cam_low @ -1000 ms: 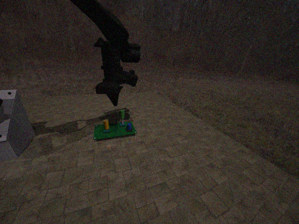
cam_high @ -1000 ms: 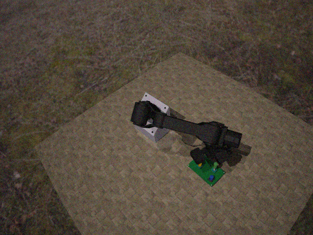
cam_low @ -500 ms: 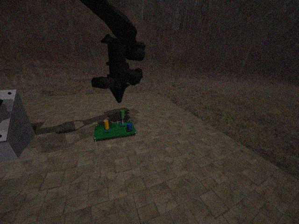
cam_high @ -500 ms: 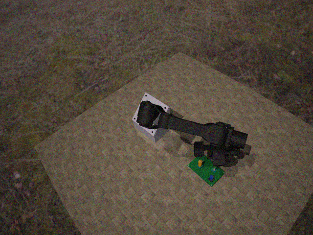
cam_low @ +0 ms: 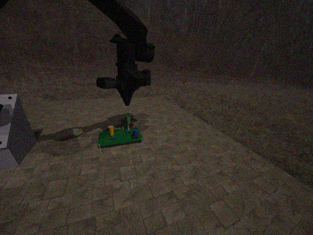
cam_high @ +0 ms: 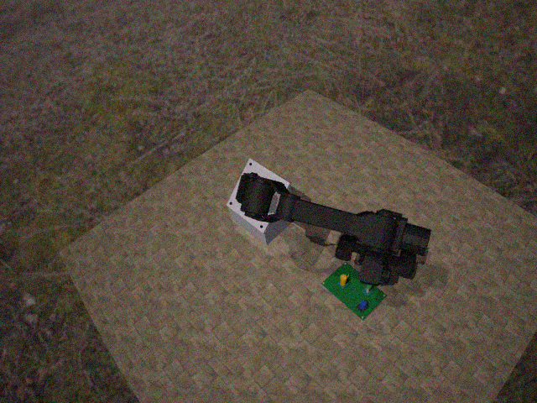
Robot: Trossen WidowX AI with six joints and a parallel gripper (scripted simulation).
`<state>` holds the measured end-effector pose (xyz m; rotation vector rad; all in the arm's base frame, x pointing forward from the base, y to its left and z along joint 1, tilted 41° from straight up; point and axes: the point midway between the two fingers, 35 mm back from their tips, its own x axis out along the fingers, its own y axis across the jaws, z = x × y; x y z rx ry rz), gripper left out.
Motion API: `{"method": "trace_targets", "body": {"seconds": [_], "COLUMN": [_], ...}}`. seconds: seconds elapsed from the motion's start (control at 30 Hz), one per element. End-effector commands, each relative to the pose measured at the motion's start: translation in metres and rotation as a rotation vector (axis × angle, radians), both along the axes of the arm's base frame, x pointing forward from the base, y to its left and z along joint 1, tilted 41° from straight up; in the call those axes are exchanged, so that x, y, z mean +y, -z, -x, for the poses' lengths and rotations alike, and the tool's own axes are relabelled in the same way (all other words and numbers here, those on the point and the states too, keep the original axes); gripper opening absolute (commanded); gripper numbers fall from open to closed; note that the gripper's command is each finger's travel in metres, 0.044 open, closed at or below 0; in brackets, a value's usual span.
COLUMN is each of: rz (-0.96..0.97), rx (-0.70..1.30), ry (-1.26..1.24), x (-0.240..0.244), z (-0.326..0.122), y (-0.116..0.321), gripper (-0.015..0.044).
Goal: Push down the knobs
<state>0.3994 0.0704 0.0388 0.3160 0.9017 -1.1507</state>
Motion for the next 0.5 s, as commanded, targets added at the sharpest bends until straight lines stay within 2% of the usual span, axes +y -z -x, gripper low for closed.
{"method": "trace_targets", "body": {"seconds": [0.0, 0.47], "rz": [-0.007, -0.007], "rx": [-0.01, -0.01], "ry": [0.011, 0.011], "x": [-0.009, -0.0172], "z": [-0.0026, -0.0042], "y": [0.0115, 0.021], "gripper": [0.0, 0.0]}}
